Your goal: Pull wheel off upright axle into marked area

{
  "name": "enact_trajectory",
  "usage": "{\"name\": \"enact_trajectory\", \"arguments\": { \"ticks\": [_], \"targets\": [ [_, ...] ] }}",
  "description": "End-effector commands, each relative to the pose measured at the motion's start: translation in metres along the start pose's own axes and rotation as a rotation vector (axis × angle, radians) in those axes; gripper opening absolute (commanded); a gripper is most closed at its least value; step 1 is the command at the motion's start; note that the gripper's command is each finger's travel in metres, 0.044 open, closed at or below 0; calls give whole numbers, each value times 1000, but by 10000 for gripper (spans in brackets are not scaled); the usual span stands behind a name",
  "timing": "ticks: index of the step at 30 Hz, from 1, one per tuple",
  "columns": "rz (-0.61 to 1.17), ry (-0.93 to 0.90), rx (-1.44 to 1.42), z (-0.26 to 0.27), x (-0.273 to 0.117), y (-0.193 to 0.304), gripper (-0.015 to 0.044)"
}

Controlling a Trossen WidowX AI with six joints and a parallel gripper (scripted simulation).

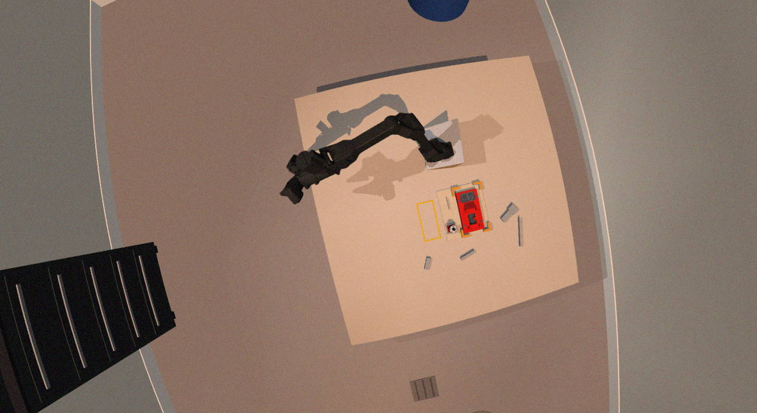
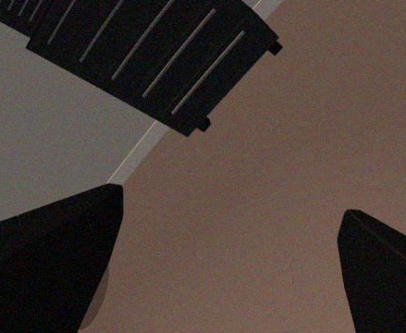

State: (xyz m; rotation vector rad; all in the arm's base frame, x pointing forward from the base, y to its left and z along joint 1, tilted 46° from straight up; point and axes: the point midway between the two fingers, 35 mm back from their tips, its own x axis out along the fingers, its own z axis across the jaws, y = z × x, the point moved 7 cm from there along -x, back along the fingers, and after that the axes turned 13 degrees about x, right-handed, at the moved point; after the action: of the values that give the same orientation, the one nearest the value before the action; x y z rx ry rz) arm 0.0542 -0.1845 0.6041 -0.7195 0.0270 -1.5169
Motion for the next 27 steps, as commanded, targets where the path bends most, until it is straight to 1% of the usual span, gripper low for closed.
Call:
{"name": "enact_trajectory", "arguments": {
  "ticks": [1, 7, 16, 20, 27],
  "targets": [
    [131, 67, -31, -15, 16, 41, 300],
    [307, 135, -93, -28, 27, 99, 300],
    [575, 229, -229, -52, 21, 196, 300],
    [714, 248, -328, -62, 8, 242, 300],
    [946, 286, -511, -80, -30, 320, 300]
  ]
}}
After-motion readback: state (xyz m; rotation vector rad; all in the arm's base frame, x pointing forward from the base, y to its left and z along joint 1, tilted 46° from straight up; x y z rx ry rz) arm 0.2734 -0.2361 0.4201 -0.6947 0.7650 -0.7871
